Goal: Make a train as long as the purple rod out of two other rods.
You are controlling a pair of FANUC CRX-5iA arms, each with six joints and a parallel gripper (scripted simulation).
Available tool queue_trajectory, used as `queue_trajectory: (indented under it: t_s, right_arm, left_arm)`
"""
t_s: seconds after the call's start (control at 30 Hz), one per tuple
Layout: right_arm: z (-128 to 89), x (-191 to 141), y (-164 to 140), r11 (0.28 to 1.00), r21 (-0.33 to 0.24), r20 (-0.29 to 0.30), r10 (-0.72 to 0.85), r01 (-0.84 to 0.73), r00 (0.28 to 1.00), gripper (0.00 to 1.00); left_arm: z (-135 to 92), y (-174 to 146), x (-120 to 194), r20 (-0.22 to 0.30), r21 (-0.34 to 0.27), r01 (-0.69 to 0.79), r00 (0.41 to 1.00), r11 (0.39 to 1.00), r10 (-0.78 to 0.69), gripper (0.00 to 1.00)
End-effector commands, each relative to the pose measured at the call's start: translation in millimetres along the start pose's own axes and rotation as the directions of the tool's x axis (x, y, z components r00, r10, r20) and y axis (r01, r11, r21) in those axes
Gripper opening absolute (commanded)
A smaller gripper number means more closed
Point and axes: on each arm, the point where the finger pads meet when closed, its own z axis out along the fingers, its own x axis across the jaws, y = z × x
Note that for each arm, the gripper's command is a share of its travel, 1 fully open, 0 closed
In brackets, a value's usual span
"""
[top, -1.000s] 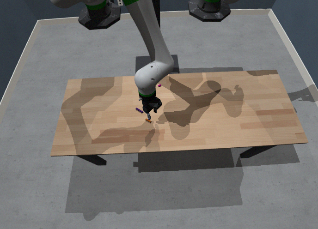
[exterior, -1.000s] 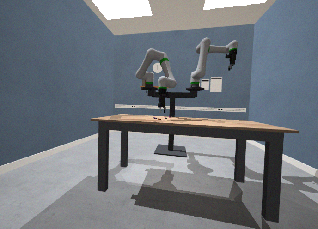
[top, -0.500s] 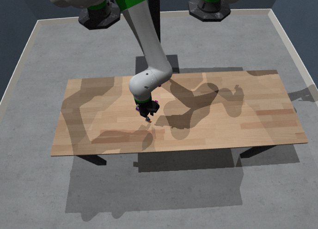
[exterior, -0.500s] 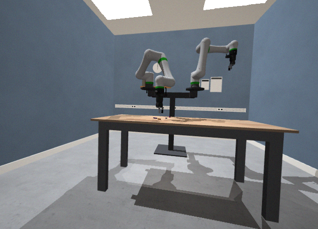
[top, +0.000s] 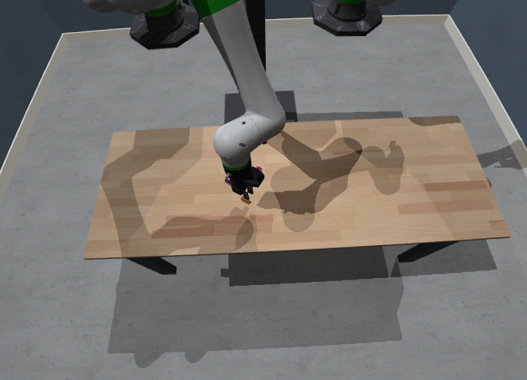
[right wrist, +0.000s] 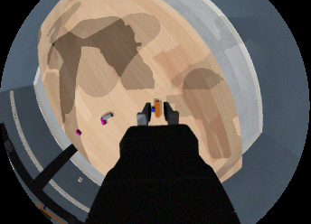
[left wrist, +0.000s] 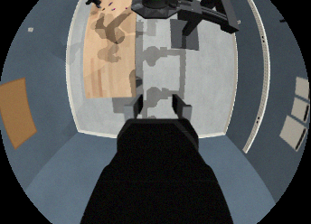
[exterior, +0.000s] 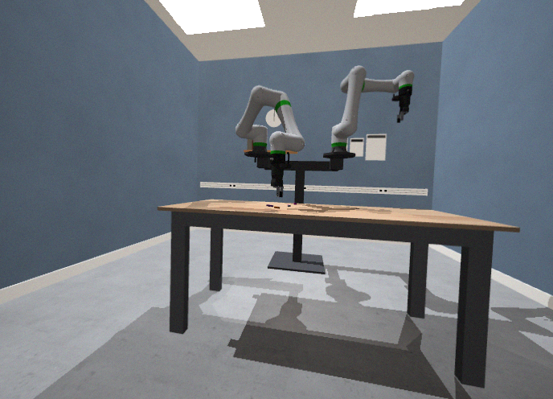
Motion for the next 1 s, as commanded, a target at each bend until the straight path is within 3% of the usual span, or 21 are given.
queue_trajectory:
  t_s: [0.0,0.97]
  right_arm:
    - [-0.9,0.6,-1.1,1.0,0.002,-0.001,0.0,0.0,1.0,0.54]
    - [25.1,0.7,-1.2,1.0,0.002,-0.001,0.0,0.0,1.0,0.54]
  left_arm:
    - [-0.9,0.2,-0.1,0.0,-0.002,0.0,1.0,1.0,0.0,1.0]
    - [-0.9,0.2,-0.1,0.0,-0.002,0.0,1.0,1.0,0.0,1.0]
